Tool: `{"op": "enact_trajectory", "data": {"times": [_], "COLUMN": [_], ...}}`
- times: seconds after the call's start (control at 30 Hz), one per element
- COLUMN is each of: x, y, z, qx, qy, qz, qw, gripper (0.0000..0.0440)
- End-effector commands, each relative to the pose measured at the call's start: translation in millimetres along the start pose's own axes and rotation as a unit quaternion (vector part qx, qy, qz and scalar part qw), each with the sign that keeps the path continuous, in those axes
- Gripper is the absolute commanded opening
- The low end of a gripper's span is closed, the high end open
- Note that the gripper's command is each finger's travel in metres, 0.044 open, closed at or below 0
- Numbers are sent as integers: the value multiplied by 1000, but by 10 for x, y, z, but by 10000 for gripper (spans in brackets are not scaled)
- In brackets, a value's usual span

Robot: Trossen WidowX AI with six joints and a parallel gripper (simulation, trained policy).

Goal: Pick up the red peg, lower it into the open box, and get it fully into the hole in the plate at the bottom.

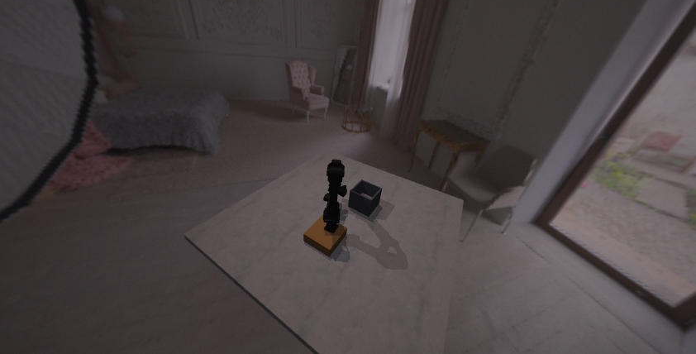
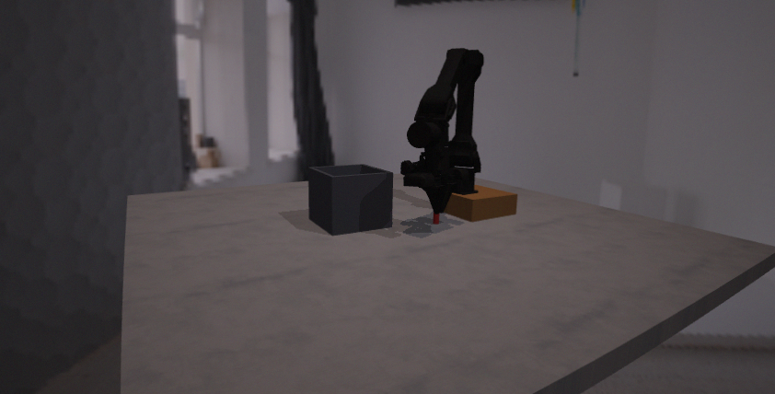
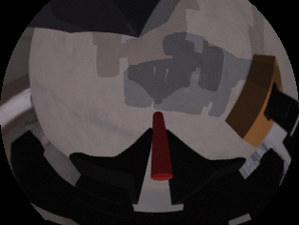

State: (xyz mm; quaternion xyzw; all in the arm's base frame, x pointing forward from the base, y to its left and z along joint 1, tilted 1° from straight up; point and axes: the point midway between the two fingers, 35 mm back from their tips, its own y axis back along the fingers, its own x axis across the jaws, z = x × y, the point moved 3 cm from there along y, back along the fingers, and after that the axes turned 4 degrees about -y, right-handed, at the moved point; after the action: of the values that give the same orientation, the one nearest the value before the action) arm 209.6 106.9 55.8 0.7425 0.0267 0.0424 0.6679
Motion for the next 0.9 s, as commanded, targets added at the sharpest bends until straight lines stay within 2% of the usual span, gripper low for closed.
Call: {"op": "enact_trajectory", "data": {"times": [0.0,0.47,0.87], "x": [69,313,444], "y": [134,710,1187], "z": [-28,24,305], "qx": [11,15,-16], "qy": [-3,12,18], "qz": [23,95,128], "qw": [1000,995,992], "gripper": [0,0,0]}}
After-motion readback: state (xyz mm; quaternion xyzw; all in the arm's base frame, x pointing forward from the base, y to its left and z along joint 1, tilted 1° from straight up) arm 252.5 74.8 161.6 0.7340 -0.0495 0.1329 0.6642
